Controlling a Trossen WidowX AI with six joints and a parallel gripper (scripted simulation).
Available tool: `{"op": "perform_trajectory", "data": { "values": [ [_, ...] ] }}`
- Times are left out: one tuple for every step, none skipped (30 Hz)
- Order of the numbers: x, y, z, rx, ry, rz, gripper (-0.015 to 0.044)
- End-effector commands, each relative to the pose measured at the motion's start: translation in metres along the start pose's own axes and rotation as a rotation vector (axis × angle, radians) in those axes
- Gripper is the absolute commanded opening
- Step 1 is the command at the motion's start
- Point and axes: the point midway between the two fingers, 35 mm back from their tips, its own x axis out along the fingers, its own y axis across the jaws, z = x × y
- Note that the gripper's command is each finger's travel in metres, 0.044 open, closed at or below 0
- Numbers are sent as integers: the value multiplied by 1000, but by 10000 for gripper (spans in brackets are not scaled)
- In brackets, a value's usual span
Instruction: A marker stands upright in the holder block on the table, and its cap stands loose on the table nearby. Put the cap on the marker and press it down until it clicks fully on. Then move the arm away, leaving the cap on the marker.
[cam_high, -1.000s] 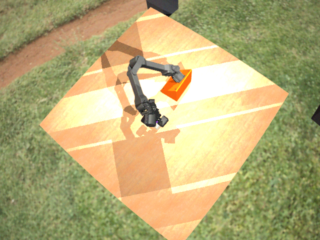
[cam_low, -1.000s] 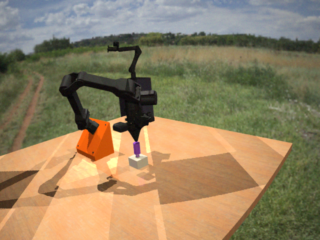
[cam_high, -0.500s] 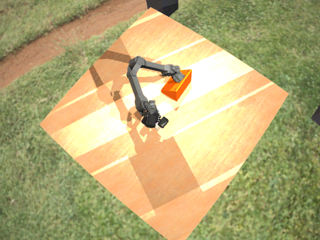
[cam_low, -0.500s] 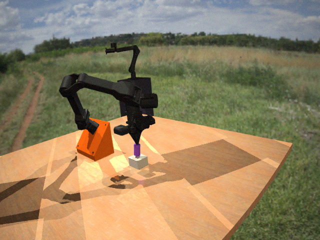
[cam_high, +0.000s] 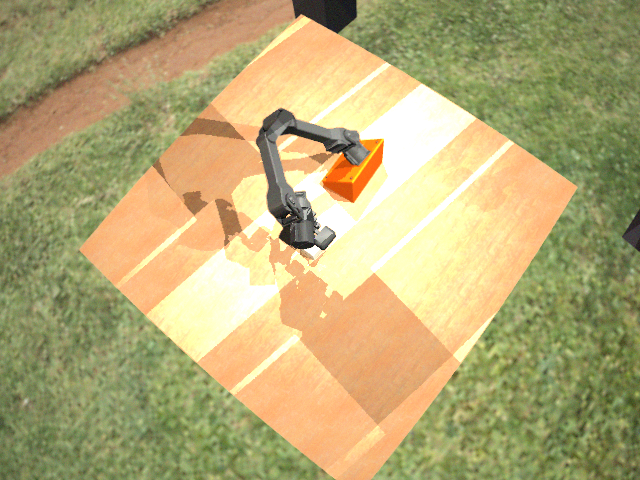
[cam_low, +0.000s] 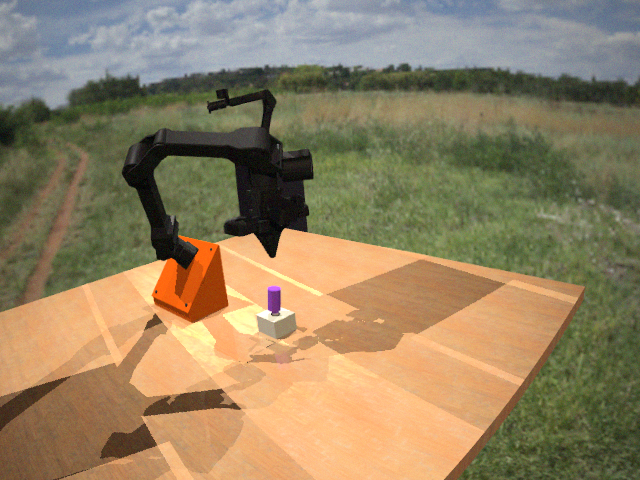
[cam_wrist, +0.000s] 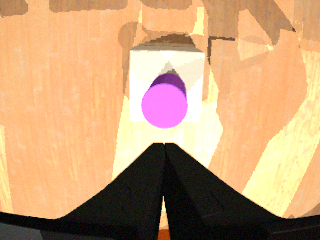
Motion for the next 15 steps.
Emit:
{"op": "perform_trajectory", "data": {
  "values": [
    [-21,-1,-3,8,10,1,0],
    [-21,-1,-3,8,10,1,0],
    [-21,-1,-3,8,10,1,0],
    [-21,-1,-3,8,10,1,26],
    [-21,-1,-3,8,10,1,53],
    [-21,-1,-3,8,10,1,79],
    [-21,-1,-3,8,10,1,105],
    [-21,-1,-3,8,10,1,131],
    [-21,-1,-3,8,10,1,157],
    [-21,-1,-3,8,10,1,184],
    [-21,-1,-3,8,10,1,210],
    [-21,-1,-3,8,10,1,236],
    [-21,-1,-3,8,10,1,263],
    [-21,-1,-3,8,10,1,289],
    [-21,-1,-3,8,10,1,315]
  ]
}}
